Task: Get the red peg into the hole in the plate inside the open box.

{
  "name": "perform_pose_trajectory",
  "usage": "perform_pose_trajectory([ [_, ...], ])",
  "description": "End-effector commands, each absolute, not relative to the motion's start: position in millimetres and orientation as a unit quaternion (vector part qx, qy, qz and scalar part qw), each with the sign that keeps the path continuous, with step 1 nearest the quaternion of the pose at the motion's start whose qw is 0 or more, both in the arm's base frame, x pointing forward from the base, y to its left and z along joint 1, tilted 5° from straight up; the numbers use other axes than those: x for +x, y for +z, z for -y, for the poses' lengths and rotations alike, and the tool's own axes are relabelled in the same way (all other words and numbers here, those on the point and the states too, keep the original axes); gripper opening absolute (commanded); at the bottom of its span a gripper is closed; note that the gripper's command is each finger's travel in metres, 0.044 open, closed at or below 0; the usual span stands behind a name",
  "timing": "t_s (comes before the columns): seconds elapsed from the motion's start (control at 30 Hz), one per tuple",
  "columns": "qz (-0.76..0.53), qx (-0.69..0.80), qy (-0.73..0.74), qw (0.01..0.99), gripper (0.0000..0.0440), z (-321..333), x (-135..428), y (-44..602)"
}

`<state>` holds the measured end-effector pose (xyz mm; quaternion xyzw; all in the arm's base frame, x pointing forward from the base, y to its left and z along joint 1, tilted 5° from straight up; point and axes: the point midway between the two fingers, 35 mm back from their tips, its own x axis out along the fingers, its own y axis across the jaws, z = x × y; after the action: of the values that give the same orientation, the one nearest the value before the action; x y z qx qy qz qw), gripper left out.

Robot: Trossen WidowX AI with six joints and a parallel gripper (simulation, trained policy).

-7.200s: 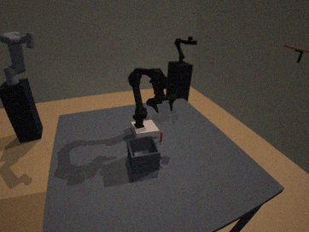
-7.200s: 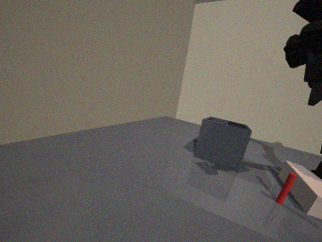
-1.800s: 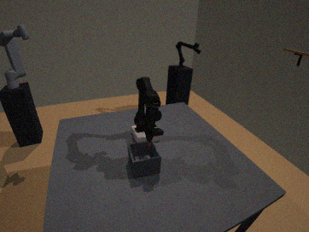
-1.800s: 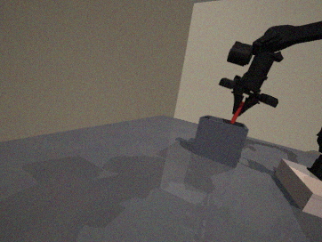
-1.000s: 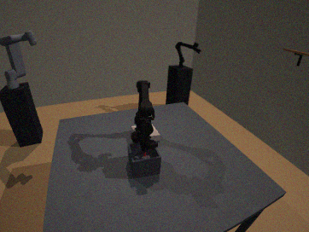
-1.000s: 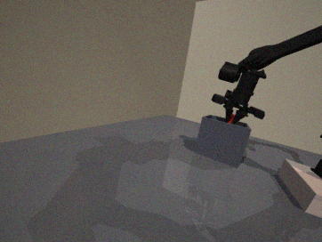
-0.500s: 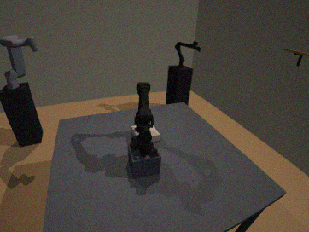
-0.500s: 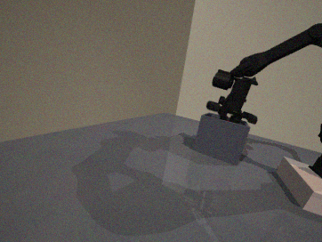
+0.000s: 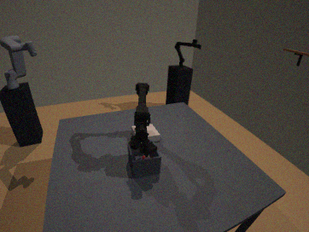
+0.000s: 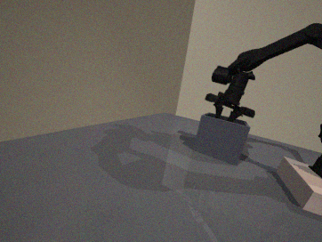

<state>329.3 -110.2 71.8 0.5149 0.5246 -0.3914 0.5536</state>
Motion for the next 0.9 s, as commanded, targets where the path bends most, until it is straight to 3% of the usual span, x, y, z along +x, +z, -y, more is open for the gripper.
perform_pose_trajectory([
  [0.0, -0.524, 0.526, -0.376, 0.554, 0.0184, 111.8, 333.4, 80.9],
  [0.87, -0.455, 0.589, -0.237, 0.624, 0.0226, 138.0, 363.4, 205.1],
])
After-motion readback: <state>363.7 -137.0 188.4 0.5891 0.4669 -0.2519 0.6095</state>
